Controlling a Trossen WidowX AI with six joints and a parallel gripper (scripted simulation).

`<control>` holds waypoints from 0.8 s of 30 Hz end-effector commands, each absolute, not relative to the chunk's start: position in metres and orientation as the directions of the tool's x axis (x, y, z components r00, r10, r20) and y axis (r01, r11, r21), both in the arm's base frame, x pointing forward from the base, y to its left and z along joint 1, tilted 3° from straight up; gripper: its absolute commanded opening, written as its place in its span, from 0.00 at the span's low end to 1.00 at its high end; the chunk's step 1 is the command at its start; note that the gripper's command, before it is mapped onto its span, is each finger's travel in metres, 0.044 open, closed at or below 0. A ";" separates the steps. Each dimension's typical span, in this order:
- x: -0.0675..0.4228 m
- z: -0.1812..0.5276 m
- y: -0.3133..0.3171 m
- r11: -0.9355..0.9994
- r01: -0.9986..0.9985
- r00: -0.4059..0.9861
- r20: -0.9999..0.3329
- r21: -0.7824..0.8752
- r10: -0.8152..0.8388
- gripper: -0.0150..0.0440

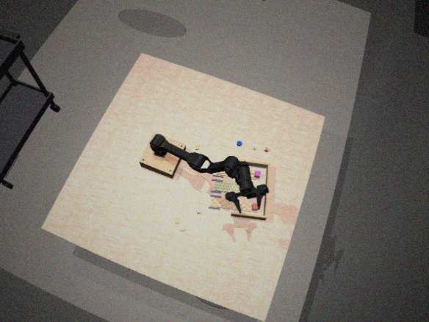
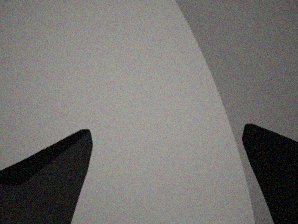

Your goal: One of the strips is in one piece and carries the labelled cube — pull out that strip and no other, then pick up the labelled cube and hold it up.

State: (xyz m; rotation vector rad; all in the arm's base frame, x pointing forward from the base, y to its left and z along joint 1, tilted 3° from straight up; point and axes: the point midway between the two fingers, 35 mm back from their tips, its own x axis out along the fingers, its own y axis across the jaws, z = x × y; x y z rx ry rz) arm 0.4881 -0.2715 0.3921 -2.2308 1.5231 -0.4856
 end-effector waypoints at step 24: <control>0.252 0.575 -0.345 -0.397 -0.589 -0.013 0.499 -0.704 -0.867 0.93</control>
